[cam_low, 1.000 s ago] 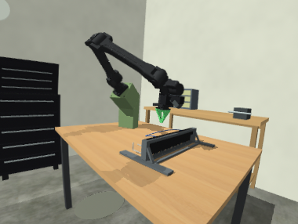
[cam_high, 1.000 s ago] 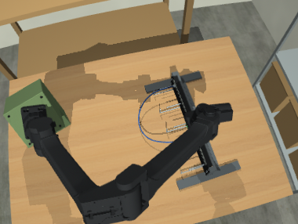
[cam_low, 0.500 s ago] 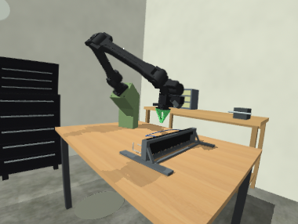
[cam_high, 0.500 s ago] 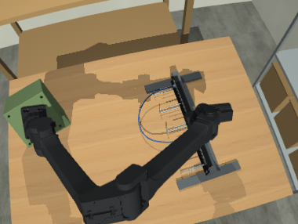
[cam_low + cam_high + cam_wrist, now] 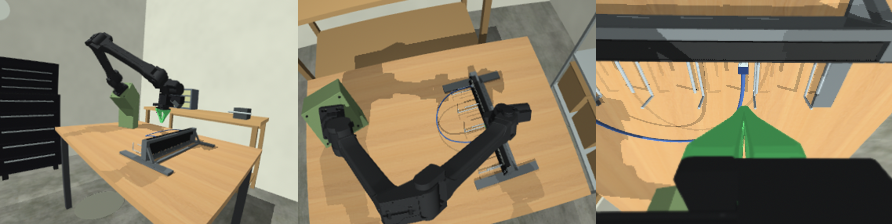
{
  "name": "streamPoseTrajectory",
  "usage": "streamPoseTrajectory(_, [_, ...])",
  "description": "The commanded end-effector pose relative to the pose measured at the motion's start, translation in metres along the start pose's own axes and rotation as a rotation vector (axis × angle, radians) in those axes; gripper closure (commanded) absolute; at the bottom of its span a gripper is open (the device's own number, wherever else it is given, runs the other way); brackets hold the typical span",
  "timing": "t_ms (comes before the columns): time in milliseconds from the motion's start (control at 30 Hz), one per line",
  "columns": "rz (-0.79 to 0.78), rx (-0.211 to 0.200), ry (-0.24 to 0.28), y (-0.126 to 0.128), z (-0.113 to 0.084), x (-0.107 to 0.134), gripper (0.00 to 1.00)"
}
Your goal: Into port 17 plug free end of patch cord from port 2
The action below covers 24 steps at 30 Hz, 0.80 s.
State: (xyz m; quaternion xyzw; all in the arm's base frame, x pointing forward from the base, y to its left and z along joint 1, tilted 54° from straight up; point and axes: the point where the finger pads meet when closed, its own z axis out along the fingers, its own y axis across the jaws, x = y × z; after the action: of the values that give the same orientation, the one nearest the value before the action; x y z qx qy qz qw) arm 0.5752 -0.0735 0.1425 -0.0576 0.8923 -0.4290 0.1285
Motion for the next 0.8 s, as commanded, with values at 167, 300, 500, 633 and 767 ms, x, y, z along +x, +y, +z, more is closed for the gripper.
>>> streamPoseTrajectory(167, [0.02, 0.0, 0.012, 0.0004, 0.0101, -0.001, 1.0])
streamPoseTrajectory(300, [0.017, 0.0, 0.014, 0.0012, 0.0106, 0.0003, 1.0])
streamPoseTrajectory(500, [0.013, -0.001, 0.017, 0.0026, 0.0112, 0.0023, 1.0])
streamPoseTrajectory(633, [0.01, -0.001, 0.019, 0.0035, 0.0117, 0.0038, 1.0])
streamPoseTrajectory(767, [0.008, -0.001, 0.021, 0.0042, 0.012, 0.0048, 1.0])
